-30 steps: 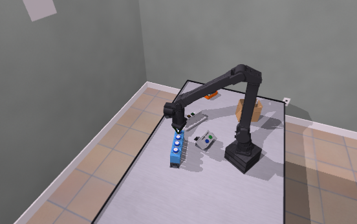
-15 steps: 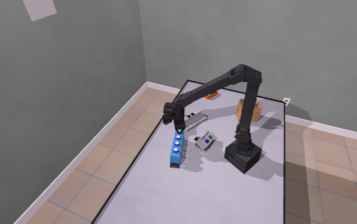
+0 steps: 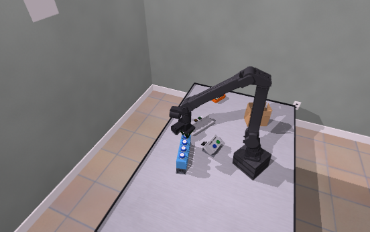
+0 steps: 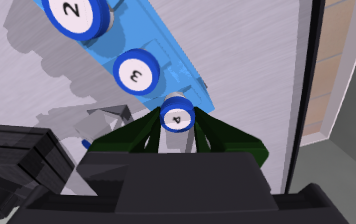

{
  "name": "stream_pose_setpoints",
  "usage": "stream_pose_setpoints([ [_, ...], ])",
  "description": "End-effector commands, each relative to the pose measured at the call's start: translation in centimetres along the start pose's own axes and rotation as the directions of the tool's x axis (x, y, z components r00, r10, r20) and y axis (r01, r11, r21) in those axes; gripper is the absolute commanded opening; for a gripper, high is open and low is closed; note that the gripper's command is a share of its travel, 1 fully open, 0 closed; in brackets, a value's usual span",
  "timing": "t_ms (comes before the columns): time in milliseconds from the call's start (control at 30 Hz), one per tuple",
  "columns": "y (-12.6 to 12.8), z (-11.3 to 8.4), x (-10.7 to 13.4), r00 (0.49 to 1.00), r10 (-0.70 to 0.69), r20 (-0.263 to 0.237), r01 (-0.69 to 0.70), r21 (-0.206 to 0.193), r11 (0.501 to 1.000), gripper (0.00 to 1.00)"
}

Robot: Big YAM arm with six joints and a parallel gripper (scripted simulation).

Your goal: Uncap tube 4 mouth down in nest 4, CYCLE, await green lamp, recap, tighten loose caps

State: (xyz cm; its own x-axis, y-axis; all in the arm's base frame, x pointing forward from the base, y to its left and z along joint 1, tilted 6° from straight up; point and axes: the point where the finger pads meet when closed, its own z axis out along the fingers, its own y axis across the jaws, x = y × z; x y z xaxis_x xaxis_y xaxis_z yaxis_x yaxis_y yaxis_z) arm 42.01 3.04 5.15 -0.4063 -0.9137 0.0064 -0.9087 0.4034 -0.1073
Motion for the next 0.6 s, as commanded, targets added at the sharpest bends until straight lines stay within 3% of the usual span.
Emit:
stream_pose_setpoints([
  [0, -0.2, 0.4, 0.6, 0.962, -0.275, -0.002, 0.275, -0.005, 0.961, 0.00],
  [67, -0.2, 0.4, 0.6, 0.962, -0.275, -0.002, 0.275, -0.005, 0.961, 0.00],
  [333, -0.3, 0.4, 0.6, 0.773, -0.635, 0.000, 0.635, -0.007, 0.773, 0.00],
  [533, -0.3, 0.4, 0.6, 0.773, -0.635, 0.000, 0.635, -0.009, 0.773, 0.00],
  [567, -1.1, -0.7, -0.3, 0.774, -0.634, -0.005, 0.634, 0.024, 0.773, 0.00],
])
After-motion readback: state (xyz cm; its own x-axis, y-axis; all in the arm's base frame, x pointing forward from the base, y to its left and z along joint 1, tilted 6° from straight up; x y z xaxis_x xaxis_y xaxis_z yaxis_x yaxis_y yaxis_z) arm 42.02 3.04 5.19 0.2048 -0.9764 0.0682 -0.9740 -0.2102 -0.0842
